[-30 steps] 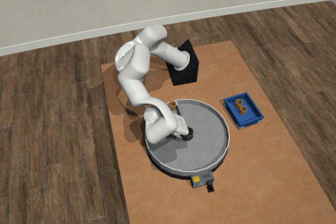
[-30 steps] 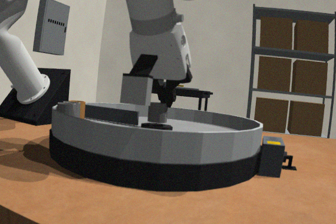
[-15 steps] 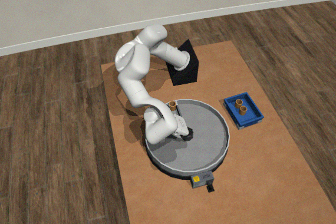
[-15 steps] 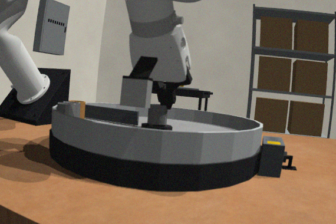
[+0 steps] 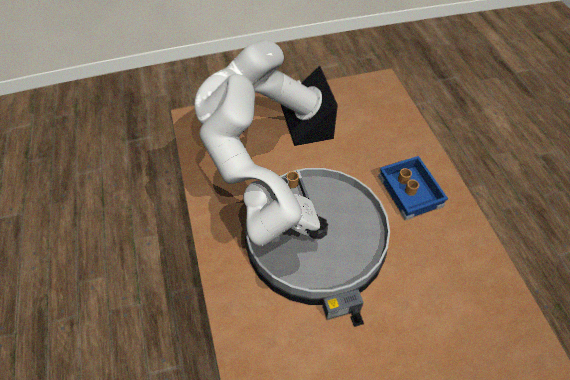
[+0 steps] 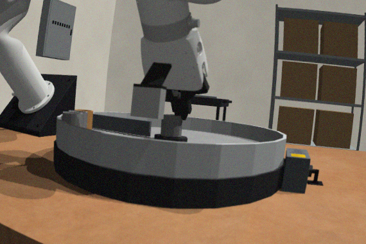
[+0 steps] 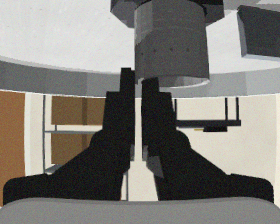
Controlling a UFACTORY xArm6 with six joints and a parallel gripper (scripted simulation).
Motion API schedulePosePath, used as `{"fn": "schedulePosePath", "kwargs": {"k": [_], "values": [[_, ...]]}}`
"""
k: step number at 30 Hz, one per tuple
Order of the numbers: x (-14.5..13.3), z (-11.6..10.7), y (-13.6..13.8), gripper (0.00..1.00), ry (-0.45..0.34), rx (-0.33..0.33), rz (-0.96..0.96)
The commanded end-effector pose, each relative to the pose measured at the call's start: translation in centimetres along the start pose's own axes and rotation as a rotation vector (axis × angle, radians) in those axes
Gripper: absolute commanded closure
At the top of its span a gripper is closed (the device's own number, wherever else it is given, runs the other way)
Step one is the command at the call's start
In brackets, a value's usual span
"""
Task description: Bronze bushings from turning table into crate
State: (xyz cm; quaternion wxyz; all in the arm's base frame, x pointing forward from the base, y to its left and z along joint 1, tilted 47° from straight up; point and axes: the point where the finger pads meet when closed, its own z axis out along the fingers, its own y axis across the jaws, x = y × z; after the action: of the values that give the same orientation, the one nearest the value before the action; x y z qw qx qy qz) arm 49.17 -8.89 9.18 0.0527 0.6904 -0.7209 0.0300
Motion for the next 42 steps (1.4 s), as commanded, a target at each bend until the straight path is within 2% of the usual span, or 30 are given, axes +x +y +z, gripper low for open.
{"fn": "schedulePosePath", "kwargs": {"k": [1, 4, 5, 42], "values": [[-0.08, -0.13, -0.07, 1.0, 0.0, 0.003, -0.001], [-0.08, -0.13, -0.07, 1.0, 0.0, 0.003, -0.001], [-0.08, -0.13, -0.07, 0.88, 0.0, 0.003, -0.001], [-0.14, -0.21, -0.07, 0.88, 0.0, 0.003, -0.001]]}}
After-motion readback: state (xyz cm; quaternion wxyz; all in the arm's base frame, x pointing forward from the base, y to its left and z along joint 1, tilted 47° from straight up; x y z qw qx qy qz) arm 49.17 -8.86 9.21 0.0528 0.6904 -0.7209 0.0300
